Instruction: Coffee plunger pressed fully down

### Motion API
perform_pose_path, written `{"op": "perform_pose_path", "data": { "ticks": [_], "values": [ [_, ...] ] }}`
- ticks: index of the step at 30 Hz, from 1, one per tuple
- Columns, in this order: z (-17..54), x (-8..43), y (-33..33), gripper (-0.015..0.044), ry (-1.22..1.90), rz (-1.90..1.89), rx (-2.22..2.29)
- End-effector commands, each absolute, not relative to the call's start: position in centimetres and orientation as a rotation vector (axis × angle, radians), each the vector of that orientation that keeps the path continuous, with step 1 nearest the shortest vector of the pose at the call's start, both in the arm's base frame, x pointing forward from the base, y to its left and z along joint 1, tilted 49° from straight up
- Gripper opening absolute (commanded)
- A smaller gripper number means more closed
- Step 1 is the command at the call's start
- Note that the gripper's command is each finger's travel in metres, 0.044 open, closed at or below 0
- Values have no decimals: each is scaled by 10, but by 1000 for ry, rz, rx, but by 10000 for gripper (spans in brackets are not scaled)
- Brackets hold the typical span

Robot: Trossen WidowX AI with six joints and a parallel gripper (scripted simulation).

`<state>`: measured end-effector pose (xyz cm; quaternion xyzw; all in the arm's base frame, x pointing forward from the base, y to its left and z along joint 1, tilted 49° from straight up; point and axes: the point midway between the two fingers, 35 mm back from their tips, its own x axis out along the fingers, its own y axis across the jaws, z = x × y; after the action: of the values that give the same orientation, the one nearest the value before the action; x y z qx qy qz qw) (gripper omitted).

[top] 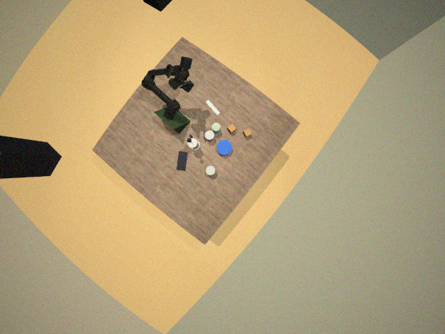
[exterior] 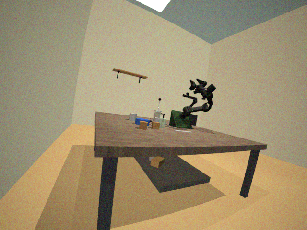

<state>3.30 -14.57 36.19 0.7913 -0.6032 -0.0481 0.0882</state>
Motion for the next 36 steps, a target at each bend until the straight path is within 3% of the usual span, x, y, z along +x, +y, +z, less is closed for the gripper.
{"op": "perform_pose_path", "data": {
  "ticks": [1, 5, 12, 17, 26, 36],
  "values": [
    [362, 35, -145, 426, -1776, -163, 2342],
    [362, 69, -141, 440, -1510, -413, 2160],
    [318, 158, -148, 440, -692, -943, 1602],
    [278, 188, -159, 440, -255, -1052, 1366],
    [209, 214, -173, 440, 392, -957, 1101],
    [146, 217, -185, 440, 798, -424, 971]
  ]
}}
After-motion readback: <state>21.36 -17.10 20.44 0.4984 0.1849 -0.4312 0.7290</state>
